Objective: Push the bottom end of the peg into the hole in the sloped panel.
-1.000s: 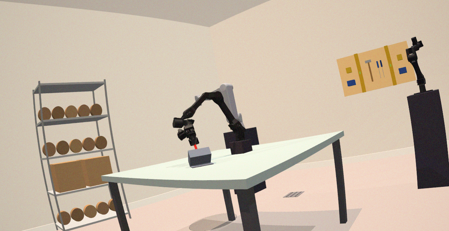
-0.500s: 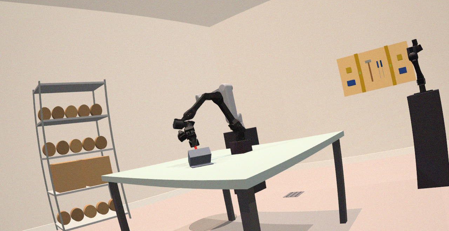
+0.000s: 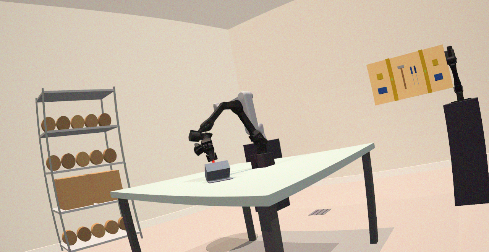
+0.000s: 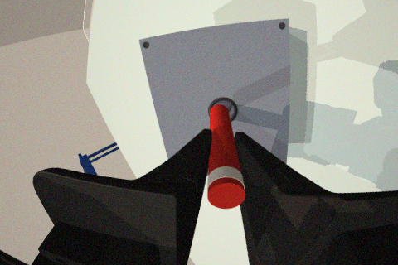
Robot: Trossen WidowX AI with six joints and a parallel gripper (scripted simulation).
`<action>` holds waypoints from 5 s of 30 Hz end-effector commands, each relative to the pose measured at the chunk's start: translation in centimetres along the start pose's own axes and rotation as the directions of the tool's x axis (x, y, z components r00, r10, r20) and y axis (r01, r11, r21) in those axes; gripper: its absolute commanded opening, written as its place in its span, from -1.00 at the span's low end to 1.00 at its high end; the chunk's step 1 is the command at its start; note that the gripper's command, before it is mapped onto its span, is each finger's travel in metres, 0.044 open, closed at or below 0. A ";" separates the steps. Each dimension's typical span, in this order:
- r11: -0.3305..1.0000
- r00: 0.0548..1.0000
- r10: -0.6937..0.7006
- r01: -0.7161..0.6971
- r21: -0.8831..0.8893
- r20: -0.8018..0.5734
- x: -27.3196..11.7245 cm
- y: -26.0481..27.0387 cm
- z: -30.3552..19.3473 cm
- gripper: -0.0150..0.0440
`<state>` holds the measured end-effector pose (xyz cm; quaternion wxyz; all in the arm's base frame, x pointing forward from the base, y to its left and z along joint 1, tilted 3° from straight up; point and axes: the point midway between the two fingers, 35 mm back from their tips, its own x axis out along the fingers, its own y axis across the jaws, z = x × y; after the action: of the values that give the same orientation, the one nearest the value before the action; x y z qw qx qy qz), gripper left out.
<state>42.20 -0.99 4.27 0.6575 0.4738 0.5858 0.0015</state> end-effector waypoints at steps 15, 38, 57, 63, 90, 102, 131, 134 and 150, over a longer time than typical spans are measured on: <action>1.000 1.000 -0.001 0.001 0.000 -0.001 0.0 -0.2 -0.2 -0.49; 1.000 1.000 0.000 0.000 0.000 -0.001 1.0 -0.5 -0.4 -0.49; 1.000 1.000 0.000 0.000 0.000 -0.001 2.0 -0.4 -0.3 -0.49; 1.000 1.000 0.001 -0.001 0.000 -0.001 2.4 -0.4 -0.3 -0.49; 1.000 1.000 0.001 -0.001 0.000 -0.001 3.5 -0.5 -0.3 -0.49; 1.000 1.000 0.007 -0.007 -0.006 -0.004 3.4 -0.4 -0.3 -0.22; 1.000 1.000 -0.002 0.002 0.001 -0.004 -0.6 -0.4 0.2 1.00; 1.000 1.000 -0.004 0.004 0.002 -0.004 -1.3 -0.4 0.2 1.00; 1.000 1.000 -0.008 0.008 0.009 -0.006 -4.9 -0.5 0.4 1.00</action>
<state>40.84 -3.94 7.23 0.6534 0.4738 0.5904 -0.0051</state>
